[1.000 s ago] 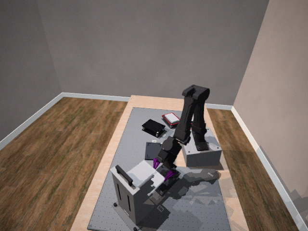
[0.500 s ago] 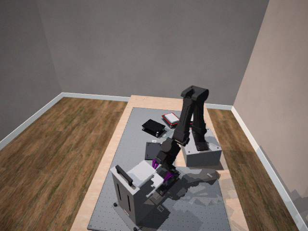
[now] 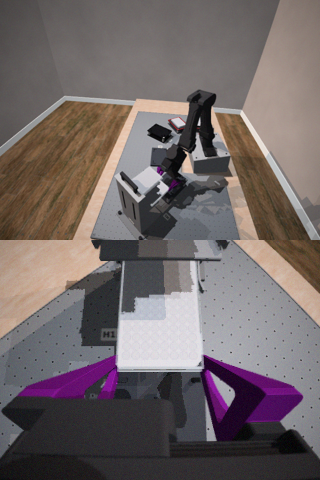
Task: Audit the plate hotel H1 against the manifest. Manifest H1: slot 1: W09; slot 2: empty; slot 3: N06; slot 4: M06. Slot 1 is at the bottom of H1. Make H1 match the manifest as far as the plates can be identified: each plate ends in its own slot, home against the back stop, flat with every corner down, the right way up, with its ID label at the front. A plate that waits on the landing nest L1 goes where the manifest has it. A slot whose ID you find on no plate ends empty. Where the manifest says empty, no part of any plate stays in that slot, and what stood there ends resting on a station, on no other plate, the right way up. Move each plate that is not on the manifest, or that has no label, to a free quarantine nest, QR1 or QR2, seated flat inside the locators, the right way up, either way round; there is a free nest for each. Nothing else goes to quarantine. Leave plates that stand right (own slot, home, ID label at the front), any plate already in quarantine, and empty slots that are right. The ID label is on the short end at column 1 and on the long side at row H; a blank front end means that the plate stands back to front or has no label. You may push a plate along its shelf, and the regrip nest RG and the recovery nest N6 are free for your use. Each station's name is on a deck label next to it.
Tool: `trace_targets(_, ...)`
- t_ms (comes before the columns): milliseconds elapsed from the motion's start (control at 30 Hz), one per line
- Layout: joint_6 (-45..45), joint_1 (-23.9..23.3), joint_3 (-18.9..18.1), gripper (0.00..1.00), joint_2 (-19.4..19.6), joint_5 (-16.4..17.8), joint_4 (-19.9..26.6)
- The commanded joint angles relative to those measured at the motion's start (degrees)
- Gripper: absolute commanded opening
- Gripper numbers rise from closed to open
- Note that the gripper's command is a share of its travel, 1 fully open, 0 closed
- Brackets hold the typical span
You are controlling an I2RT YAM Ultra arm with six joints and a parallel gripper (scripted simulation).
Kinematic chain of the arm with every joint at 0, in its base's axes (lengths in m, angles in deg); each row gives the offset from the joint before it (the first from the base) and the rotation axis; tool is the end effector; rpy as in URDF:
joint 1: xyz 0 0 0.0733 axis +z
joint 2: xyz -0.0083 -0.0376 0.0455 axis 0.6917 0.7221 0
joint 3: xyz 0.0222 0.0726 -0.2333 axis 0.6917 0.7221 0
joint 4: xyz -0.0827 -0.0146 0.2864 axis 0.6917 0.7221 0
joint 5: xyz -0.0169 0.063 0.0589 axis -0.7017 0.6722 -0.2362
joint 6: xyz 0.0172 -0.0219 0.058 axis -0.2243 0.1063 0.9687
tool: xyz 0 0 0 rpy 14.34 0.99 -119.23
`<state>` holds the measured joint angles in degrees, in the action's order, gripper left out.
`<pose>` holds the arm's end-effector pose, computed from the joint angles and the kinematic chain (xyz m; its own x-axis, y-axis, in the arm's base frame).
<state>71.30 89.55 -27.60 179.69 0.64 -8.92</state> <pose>0.2274 0.2302 0.0457 -0.3850 -0.5160 -0.7652 -0.7138 0.6921 -0.1075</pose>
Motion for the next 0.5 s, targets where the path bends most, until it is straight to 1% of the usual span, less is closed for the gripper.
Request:
trace_targets(0,0.0,0.0,-1.1,0.86,-0.1,0.0,-1.0)
trace_targets(267,0.0,0.0,-2.0,0.86,0.8,0.1,-1.0)
trace_targets(467,0.0,0.0,-2.0,0.86,0.8,0.1,-1.1)
